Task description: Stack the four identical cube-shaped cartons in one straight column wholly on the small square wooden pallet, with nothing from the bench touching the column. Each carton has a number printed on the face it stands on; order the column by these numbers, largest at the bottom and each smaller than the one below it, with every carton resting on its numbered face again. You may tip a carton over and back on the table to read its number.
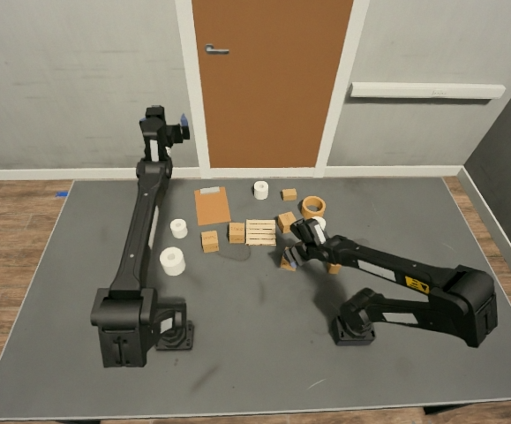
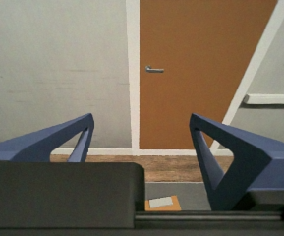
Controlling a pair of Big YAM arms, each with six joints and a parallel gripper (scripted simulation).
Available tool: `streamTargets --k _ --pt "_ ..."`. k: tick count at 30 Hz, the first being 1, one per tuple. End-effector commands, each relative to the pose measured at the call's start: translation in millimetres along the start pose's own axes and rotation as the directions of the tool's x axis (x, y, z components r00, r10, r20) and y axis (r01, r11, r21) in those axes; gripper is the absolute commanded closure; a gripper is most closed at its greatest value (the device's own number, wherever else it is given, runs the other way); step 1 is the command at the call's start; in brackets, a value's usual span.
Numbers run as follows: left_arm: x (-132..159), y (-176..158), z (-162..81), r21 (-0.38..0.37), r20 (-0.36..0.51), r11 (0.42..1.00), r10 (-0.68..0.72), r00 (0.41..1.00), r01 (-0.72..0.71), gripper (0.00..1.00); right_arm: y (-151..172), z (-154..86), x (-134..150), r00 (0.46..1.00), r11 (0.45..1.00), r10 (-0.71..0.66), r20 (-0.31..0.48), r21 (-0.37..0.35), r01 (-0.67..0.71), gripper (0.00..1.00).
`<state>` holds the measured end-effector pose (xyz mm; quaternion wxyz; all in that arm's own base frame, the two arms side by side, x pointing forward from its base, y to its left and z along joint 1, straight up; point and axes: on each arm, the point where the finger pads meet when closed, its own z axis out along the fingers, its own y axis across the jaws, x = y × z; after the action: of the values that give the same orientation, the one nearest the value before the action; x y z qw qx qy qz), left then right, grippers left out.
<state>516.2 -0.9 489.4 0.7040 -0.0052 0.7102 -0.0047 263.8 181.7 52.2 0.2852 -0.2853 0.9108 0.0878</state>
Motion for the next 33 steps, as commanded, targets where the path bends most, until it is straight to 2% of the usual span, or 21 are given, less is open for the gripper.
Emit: streamTargets --k 1,6,9,14,17,22,25,33 --pt "-9 0 2 0.001 0.020 1.000 0.014 1.000 -0.014 0.00 -4 -2 -22 0.999 0.999 -0.033 0.031 0.005 0.033 0.17" --pt "-9 0 2 0.001 0.020 1.000 0.014 1.000 -0.014 0.00 -6 2 -13 0.966 0.969 -0.247 -0.073 -0.037 0.245 0.17" --pt "-9 0 2 0.001 0.020 1.000 0.014 1.000 -0.014 0.00 -7 5 -9 0.913 0.922 -0.383 -0.142 -0.112 0.370 0.17" --pt "-9 0 2 0.001 0.020 1.000 0.014 1.000 -0.014 0.00 -8 7 -5 0.825 0.842 -0.531 -0.194 -0.231 0.487 0.17" --pt "-9 0 2 0.001 0.020 1.000 0.014 1.000 -0.014 0.00 -9 7 -4 0.814 0.831 -0.546 -0.200 -0.250 0.497 0.17" --pt "-9 0 2 0.001 0.020 1.000 0.014 1.000 -0.014 0.00 -15 8 0 0.787 0.805 -0.576 -0.221 -0.323 0.498 0.17" --pt "-9 0 2 0.001 0.020 1.000 0.014 1.000 -0.014 0.00 -15 9 0 0.802 0.821 -0.550 -0.231 -0.324 0.470 0.17" --pt "-9 0 2 0.001 0.020 1.000 0.014 1.000 -0.014 0.00 -12 6 -3 0.801 0.817 -0.556 -0.222 -0.321 0.478 0.17"
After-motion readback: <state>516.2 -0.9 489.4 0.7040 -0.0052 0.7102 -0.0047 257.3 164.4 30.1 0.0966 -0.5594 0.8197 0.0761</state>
